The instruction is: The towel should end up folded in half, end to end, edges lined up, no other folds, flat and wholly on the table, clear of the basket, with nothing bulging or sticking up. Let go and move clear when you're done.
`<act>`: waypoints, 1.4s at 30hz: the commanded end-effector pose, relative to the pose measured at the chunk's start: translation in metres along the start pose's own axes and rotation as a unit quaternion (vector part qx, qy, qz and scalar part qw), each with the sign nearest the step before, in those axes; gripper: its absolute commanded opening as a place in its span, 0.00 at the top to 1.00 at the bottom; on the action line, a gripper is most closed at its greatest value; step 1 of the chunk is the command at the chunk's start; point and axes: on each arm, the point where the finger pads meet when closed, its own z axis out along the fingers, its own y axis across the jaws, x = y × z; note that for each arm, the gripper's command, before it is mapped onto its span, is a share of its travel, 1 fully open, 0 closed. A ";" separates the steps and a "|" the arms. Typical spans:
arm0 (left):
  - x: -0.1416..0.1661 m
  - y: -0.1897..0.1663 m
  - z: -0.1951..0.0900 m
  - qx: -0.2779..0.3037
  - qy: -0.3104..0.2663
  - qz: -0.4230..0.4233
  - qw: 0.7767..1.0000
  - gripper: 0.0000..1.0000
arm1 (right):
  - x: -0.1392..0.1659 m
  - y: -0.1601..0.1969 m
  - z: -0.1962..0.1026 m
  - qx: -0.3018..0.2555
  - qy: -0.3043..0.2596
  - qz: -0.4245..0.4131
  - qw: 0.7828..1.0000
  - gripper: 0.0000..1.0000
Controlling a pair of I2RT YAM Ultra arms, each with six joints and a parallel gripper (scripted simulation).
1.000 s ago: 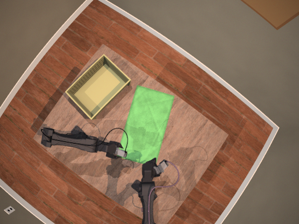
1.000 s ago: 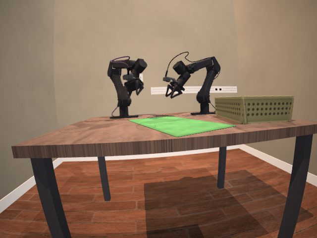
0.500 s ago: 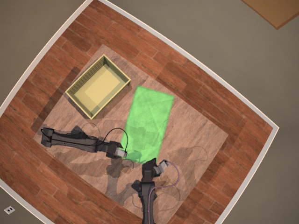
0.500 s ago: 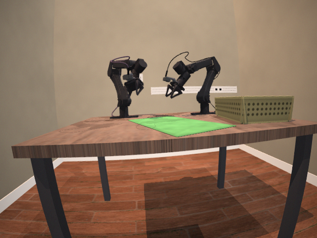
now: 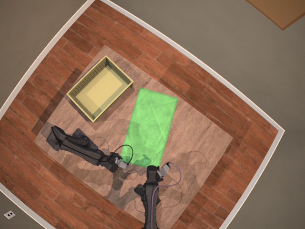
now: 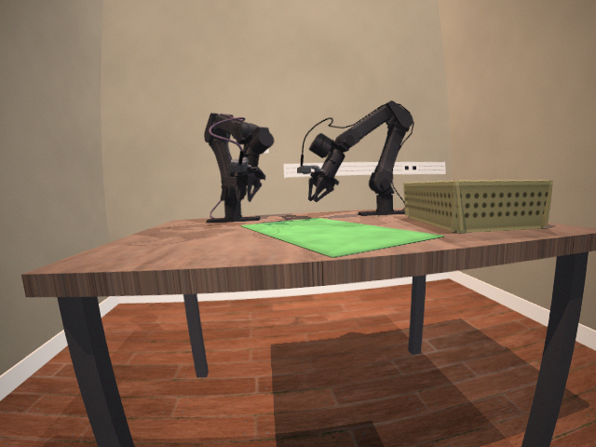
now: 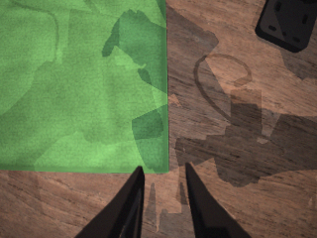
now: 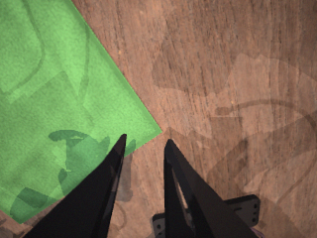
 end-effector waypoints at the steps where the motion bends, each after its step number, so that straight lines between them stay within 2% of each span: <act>1: -0.013 0.003 0.022 -0.107 -0.034 -0.068 0.991 0.66 | 0.007 -0.006 0.015 -0.014 -0.007 -0.016 1.000 0.66; 4: -0.007 0.006 0.021 -0.122 -0.021 -0.066 0.990 0.66 | 0.018 -0.014 0.028 -0.013 -0.007 -0.016 1.000 0.66; 8: -0.007 0.006 0.021 -0.122 -0.021 -0.066 0.990 0.66 | 0.016 -0.015 0.028 -0.010 -0.011 -0.016 1.000 0.66; 9: -0.008 0.007 0.021 -0.123 -0.021 -0.068 0.990 0.66 | 0.004 -0.005 0.019 -0.025 -0.024 -0.008 0.999 0.66; 12: -0.014 0.005 0.019 -0.116 -0.035 -0.073 0.990 0.66 | 0.007 -0.007 0.024 -0.014 -0.015 -0.014 1.000 0.66; 42: -0.012 0.005 0.019 -0.118 -0.031 -0.070 0.990 0.66 | 0.008 -0.007 0.024 -0.012 -0.014 -0.014 1.000 0.66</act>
